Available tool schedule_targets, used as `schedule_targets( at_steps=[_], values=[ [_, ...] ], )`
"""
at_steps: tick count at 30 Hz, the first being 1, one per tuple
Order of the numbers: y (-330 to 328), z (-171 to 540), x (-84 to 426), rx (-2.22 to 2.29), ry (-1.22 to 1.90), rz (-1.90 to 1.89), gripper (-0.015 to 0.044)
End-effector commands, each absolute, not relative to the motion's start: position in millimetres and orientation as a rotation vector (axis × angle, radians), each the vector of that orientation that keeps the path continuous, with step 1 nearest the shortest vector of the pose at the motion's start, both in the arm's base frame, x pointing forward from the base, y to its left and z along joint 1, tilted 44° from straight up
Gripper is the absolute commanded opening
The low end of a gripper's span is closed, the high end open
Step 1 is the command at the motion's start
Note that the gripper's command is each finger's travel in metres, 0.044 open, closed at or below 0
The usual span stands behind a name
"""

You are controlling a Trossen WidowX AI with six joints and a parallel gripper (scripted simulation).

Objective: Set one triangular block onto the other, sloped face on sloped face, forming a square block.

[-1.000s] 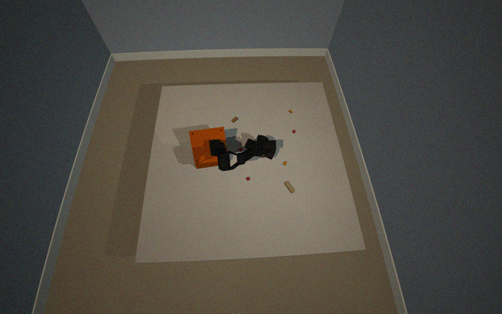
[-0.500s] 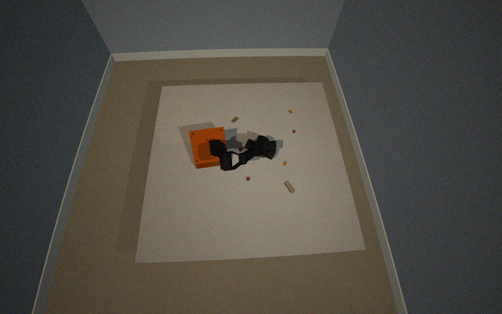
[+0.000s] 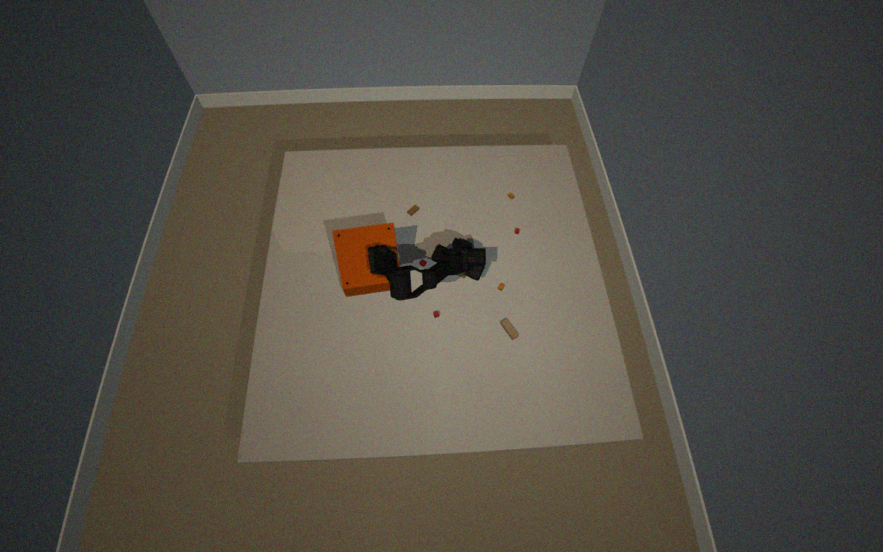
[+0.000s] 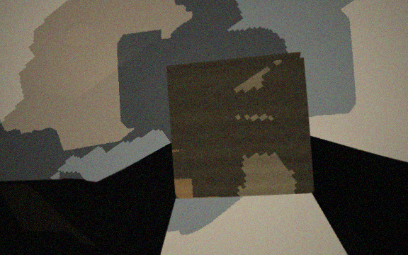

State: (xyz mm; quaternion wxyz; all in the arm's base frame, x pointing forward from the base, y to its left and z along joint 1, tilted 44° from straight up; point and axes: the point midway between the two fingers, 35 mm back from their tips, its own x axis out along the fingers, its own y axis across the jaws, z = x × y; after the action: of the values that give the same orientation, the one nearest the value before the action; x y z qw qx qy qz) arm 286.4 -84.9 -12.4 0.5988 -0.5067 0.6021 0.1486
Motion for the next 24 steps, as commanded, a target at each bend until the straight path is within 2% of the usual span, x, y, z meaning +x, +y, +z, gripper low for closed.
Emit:
schedule_targets(
  at_steps=[1,24],
  values=[
    [-84.1,-13.2,286.8,-1.177,1.392,0.354,0.0],
    [-84.8,-15.1,287.2,-1.178,1.391,0.356,0.0]
  ],
)
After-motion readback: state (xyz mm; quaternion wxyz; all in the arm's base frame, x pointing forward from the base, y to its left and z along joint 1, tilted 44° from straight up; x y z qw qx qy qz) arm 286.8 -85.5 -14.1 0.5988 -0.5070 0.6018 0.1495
